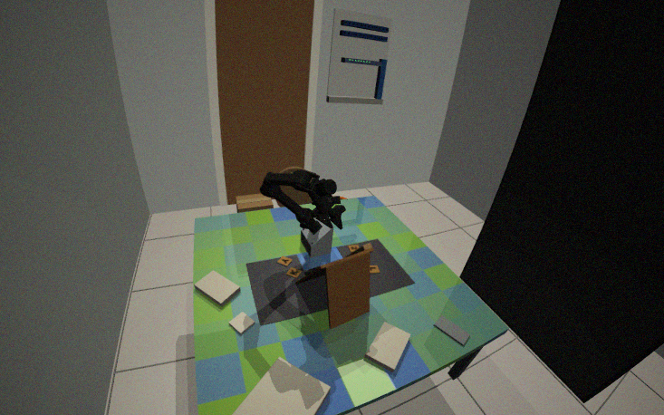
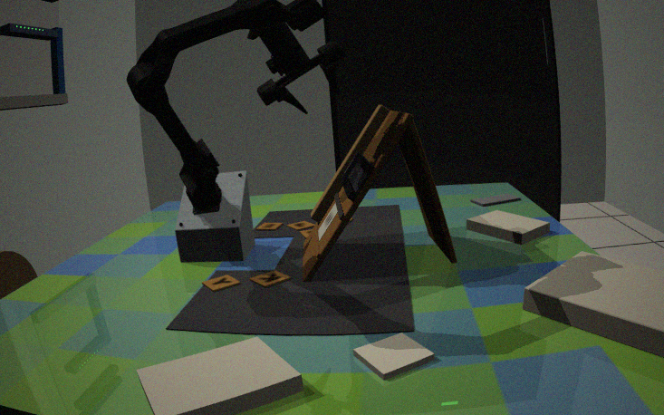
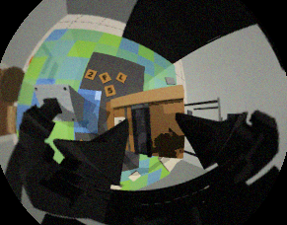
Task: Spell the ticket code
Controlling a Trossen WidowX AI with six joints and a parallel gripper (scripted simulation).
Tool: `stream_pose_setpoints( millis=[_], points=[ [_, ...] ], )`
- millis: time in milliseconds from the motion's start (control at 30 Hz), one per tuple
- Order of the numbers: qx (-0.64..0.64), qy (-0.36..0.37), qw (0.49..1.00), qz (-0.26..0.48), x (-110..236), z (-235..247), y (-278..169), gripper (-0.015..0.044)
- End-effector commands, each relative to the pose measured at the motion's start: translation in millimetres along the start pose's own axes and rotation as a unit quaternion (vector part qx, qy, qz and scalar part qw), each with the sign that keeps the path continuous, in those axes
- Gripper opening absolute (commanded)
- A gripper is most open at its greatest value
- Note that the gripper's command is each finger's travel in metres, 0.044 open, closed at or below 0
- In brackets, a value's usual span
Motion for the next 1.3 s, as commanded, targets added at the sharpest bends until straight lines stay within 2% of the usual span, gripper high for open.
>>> stream_pose_setpoints(
  millis=[0, 200, 300, 767, 1267],
  points=[
    [-0.039, 0.034, 0.999, 0.013, -42, -21, 37, 0.034],
    [-0.094, 0.083, 0.991, 0.044, -112, -28, 96, 0.034],
    [-0.09, 0.102, 0.987, 0.086, -152, -24, 117, 0.034],
    [-0.268, 0.175, 0.919, 0.229, -327, 40, 168, 0.034],
    [-0.275, 0.177, 0.915, 0.237, -342, 52, 162, 0.034]
  ],
)
Point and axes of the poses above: the point midway between the two fingers, 35 mm back from their tips, its own x axis back along the fingers, its own z axis across the jaws, y = z × x, the point moved 7 cm from there along x, back along the fingers, and after that the axes turned 4 degrees about -x, right-handed, at the moved point
